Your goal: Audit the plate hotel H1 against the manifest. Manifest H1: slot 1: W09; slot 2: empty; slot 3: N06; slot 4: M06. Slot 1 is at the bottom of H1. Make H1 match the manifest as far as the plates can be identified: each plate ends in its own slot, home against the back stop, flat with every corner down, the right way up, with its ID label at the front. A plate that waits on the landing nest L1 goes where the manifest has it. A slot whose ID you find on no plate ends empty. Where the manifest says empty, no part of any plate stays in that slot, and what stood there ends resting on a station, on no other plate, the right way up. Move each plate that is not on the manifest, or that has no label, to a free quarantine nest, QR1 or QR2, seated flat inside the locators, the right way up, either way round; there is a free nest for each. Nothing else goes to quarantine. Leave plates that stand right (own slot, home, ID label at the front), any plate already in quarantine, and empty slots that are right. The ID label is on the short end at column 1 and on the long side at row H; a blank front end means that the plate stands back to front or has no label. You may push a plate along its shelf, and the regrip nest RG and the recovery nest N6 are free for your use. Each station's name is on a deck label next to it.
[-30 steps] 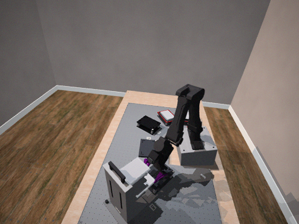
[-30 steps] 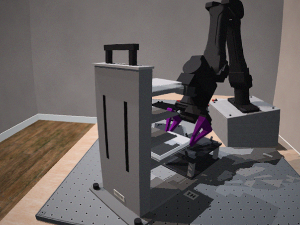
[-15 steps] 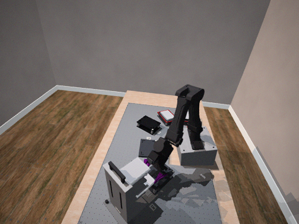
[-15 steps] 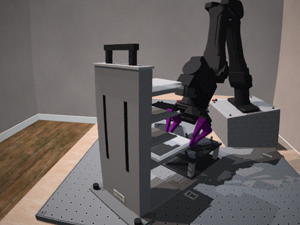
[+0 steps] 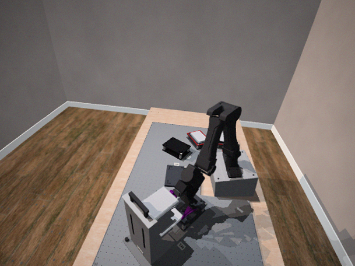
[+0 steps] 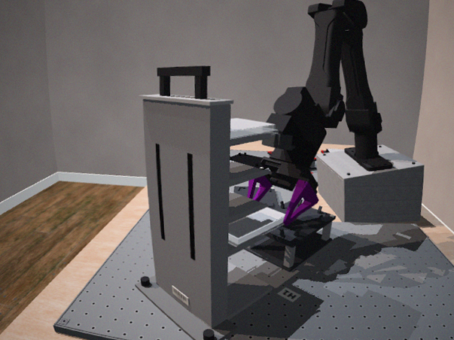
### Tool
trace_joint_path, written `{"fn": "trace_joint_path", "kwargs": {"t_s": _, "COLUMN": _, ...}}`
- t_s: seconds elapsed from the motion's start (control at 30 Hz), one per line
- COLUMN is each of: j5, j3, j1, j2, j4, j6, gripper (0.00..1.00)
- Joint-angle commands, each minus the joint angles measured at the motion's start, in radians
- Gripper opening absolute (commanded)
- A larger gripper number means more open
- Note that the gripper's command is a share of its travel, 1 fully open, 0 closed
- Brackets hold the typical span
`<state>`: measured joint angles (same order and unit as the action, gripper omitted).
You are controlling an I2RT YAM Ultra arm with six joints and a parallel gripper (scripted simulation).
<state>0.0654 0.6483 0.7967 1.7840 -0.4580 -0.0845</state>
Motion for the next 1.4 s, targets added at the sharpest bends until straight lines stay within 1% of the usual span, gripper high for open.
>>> {"fn": "trace_joint_path", "kwargs": {"t_s": 0.0, "j5": -0.001, "j3": 0.016, "j1": 0.000, "j2": 0.000, "j4": -0.011, "j6": -0.002, "gripper": 0.86}}
{"fn": "trace_joint_path", "kwargs": {"t_s": 0.77, "j5": -0.002, "j3": 0.064, "j1": -0.002, "j2": 0.058, "j4": -0.021, "j6": -0.003, "gripper": 0.86}}
{"fn": "trace_joint_path", "kwargs": {"t_s": 1.37, "j5": -0.002, "j3": 0.065, "j1": -0.002, "j2": 0.059, "j4": -0.021, "j6": -0.003, "gripper": 0.86}}
